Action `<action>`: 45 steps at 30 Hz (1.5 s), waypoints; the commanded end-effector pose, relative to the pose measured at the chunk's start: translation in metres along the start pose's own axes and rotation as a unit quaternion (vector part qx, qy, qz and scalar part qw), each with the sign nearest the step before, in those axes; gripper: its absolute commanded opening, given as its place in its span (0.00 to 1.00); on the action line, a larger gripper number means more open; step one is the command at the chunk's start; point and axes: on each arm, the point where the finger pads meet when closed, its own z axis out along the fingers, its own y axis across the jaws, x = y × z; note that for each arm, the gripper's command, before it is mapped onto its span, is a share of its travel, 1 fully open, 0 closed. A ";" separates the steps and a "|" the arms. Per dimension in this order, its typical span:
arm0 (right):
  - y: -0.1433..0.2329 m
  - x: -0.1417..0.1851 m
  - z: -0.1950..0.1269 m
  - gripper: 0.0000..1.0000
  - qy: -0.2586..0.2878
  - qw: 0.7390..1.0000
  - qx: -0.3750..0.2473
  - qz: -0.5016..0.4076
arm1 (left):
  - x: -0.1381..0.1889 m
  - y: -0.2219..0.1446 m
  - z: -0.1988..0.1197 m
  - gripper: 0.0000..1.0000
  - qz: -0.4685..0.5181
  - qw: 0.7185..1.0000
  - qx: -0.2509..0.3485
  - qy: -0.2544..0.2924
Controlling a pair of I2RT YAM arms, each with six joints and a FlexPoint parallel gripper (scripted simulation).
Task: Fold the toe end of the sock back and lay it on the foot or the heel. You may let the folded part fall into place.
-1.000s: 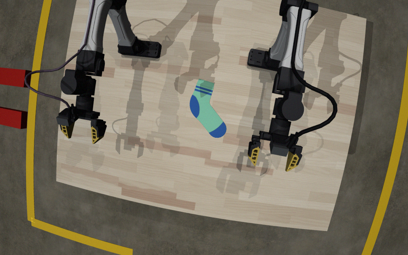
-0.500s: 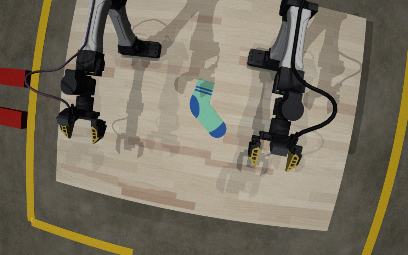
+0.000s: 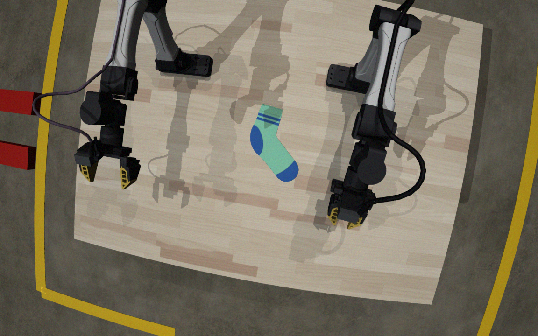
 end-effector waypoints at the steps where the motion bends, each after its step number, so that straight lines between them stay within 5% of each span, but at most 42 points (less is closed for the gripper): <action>1: 0.000 -0.005 -0.002 1.00 -0.007 1.000 0.001 -0.001 | 0.016 -0.014 0.014 0.34 0.021 0.998 0.023 0.054; 23: 0.000 -0.005 -0.002 1.00 -0.007 1.000 0.001 -0.001 | 0.123 -0.071 0.063 0.34 0.092 0.949 0.109 0.281; 38: 0.000 -0.005 -0.002 1.00 -0.007 1.000 0.001 -0.001 | 0.211 -0.115 0.064 0.34 0.156 0.862 0.184 0.445; 45: 0.000 -0.005 -0.002 1.00 -0.007 1.000 0.001 -0.001 | 0.257 -0.133 0.053 0.34 0.187 0.797 0.222 0.530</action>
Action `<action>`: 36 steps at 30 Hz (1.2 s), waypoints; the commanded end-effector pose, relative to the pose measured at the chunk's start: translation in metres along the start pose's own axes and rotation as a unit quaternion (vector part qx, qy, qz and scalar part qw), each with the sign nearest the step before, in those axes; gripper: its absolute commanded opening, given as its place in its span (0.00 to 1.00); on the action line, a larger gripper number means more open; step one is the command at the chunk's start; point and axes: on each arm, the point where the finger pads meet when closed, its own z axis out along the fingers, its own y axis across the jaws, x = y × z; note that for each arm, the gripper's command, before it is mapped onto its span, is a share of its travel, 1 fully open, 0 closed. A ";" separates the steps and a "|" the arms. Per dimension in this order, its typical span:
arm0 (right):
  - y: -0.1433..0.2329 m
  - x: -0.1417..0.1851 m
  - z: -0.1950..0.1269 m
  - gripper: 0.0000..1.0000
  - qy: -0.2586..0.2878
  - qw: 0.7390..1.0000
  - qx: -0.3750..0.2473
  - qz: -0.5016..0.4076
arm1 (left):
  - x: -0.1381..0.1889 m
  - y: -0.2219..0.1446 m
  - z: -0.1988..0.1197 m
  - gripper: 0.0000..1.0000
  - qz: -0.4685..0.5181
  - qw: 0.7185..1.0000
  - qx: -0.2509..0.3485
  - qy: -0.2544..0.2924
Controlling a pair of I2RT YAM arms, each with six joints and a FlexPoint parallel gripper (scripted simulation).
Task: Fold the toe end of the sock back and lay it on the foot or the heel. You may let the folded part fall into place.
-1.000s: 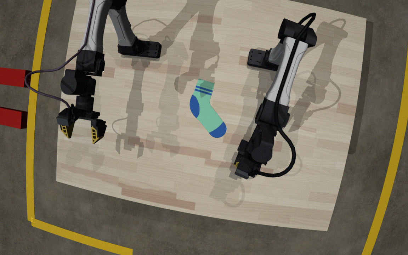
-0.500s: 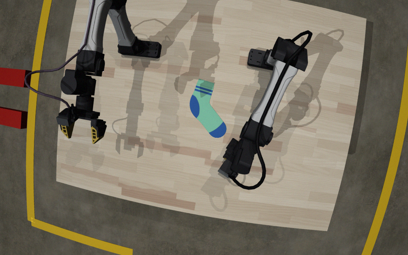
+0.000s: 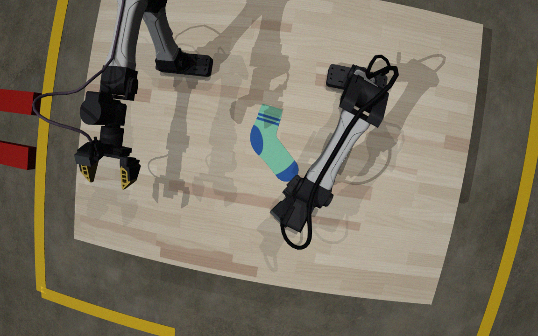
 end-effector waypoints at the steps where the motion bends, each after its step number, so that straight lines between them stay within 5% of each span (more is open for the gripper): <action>1: 0.000 -0.005 -0.002 1.00 -0.007 1.000 0.001 -0.001 | 0.018 -0.022 0.021 0.34 0.033 0.996 0.036 0.076; 8: 0.000 -0.005 -0.002 1.00 -0.007 1.000 0.001 -0.001 | 0.035 -0.044 0.044 0.34 0.069 0.983 0.071 0.155; 13: 0.000 -0.005 -0.002 1.00 -0.007 1.000 0.001 -0.001 | 0.017 -0.029 0.019 0.34 0.053 0.992 0.043 0.105; 16: 0.000 -0.005 -0.002 1.00 -0.007 1.000 0.001 -0.001 | 0.038 -0.040 0.061 0.34 0.055 0.985 0.060 0.154; 27: 0.000 -0.005 -0.002 1.00 -0.007 1.000 0.001 -0.001 | 0.028 -0.039 0.034 0.34 0.059 0.989 0.058 0.122; 29: 0.000 -0.005 -0.002 1.00 -0.007 1.000 0.001 -0.001 | 0.035 -0.038 0.070 0.34 0.057 0.987 0.063 0.136; 36: 0.000 -0.005 -0.002 1.00 -0.007 1.000 0.001 -0.001 | 0.042 -0.039 0.097 0.34 0.059 0.987 0.063 0.134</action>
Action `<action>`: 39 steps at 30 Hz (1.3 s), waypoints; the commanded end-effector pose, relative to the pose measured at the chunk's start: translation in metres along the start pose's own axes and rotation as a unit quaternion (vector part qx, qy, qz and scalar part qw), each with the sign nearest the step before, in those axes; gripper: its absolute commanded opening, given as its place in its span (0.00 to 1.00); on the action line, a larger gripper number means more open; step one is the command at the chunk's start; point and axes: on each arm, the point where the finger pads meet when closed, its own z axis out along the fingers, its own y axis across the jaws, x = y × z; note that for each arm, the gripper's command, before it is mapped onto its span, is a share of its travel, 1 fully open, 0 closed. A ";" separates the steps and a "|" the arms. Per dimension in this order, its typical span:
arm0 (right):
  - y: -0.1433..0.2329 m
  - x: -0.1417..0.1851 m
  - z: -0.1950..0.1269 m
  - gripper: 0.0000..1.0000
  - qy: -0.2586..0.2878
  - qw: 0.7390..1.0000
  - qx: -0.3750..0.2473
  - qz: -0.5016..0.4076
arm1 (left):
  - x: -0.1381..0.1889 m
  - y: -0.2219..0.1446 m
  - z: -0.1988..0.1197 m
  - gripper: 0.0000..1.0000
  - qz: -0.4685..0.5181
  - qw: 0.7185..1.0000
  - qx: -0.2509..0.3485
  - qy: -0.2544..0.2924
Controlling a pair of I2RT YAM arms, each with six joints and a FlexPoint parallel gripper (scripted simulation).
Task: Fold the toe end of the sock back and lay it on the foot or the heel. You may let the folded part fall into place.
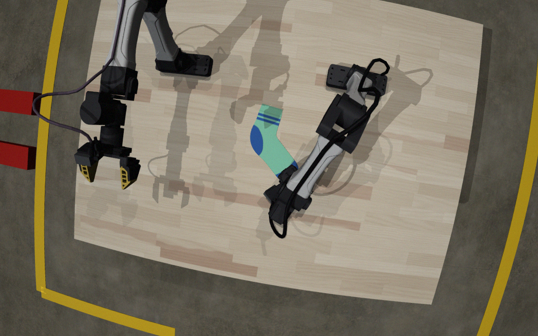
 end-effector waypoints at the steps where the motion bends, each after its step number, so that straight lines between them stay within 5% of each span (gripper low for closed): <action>1: 0.000 -0.005 -0.002 1.00 -0.007 1.000 0.001 -0.001 | -0.010 0.007 0.020 0.34 0.002 1.000 -0.001 -0.016; 5: 0.000 -0.005 -0.002 1.00 -0.007 1.000 0.001 -0.001 | -0.009 0.011 0.036 0.34 -0.001 1.000 -0.002 -0.017; 10: 0.000 -0.005 -0.002 1.00 -0.007 1.000 0.001 -0.001 | -0.019 0.008 0.006 0.34 0.004 0.999 -0.013 -0.040; 16: 0.000 -0.005 -0.002 1.00 -0.007 1.000 0.001 -0.001 | -0.018 0.007 0.006 0.34 0.004 0.999 -0.012 -0.039; 18: 0.000 -0.005 -0.002 1.00 -0.007 1.000 0.001 -0.001 | -0.005 0.004 0.037 0.34 0.001 1.000 0.001 -0.003; 39: 0.000 -0.005 -0.002 1.00 -0.007 1.000 0.001 -0.001 | -0.001 0.006 0.053 0.34 -0.002 1.000 0.003 0.003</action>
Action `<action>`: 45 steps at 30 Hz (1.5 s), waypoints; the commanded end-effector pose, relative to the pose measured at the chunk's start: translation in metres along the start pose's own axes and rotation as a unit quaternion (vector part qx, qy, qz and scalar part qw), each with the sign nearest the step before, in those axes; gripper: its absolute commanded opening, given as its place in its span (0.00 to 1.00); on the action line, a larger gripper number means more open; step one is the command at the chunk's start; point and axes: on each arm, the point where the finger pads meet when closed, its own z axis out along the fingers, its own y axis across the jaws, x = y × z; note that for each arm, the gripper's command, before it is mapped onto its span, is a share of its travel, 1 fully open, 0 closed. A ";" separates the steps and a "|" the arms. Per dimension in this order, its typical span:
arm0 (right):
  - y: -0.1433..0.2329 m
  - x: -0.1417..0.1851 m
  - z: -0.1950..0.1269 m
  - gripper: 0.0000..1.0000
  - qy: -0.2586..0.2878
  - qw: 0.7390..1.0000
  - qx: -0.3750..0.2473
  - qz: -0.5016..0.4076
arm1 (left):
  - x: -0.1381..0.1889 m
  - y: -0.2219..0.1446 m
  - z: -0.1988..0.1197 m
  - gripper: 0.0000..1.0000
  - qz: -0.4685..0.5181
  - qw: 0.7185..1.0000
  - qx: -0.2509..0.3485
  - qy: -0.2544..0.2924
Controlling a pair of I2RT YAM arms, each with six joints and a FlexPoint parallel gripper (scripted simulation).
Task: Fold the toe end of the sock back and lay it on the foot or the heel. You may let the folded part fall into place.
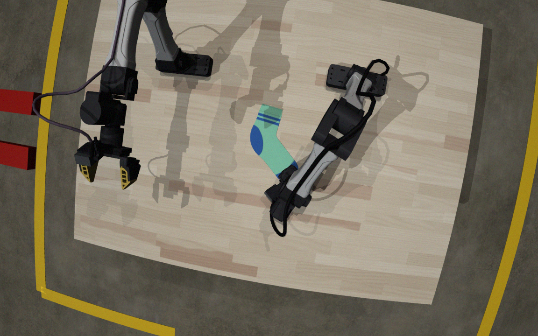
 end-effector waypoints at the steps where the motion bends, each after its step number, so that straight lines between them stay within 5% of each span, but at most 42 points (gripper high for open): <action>1: 0.000 -0.005 -0.002 1.00 -0.007 1.000 0.001 -0.001 | 0.004 -0.003 0.020 0.34 0.002 1.000 0.006 0.015; 45: 0.000 -0.005 -0.002 1.00 -0.007 1.000 0.001 -0.001 | 0.010 -0.027 0.034 0.09 0.001 0.996 0.082 0.029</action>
